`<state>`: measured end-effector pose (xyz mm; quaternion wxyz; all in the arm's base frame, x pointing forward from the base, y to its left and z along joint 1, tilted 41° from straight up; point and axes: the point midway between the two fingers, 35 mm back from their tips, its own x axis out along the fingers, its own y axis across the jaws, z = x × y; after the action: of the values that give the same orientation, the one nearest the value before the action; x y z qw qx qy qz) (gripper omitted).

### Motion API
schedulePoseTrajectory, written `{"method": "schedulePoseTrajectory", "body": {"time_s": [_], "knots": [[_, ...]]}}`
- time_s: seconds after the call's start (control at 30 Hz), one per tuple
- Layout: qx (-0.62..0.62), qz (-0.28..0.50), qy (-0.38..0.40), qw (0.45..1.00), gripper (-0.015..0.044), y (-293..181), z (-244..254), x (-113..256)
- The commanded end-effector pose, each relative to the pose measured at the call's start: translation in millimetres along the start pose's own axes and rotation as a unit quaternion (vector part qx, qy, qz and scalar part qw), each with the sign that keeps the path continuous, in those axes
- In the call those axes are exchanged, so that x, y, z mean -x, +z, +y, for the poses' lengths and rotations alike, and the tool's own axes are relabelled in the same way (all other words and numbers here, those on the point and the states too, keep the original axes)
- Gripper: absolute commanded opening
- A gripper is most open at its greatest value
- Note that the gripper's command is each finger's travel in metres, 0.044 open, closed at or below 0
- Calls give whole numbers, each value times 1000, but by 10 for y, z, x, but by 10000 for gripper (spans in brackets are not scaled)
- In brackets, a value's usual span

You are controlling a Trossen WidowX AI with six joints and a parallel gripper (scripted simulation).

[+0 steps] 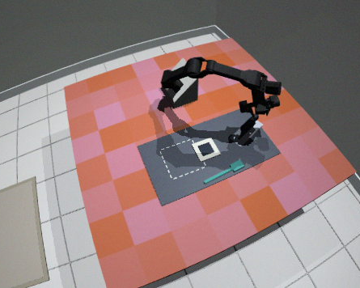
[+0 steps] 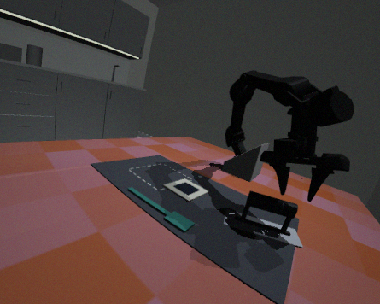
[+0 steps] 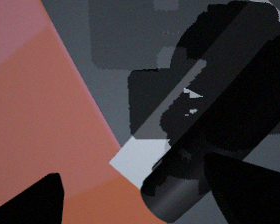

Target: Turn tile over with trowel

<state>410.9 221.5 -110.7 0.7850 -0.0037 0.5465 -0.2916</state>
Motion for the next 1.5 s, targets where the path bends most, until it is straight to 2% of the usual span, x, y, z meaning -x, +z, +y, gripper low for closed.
{"method": "schedulePoseTrajectory", "body": {"time_s": [0.0,0.33,0.7,1.1,1.47], "knots": [[58,-9,7,998,300,-21,-8,-44],[160,-31,27,986,300,-23,13,-69],[334,-76,46,939,300,-56,4,-110],[500,-135,45,855,300,-97,-69,-131],[630,-189,24,753,300,-129,-185,-123]]}}
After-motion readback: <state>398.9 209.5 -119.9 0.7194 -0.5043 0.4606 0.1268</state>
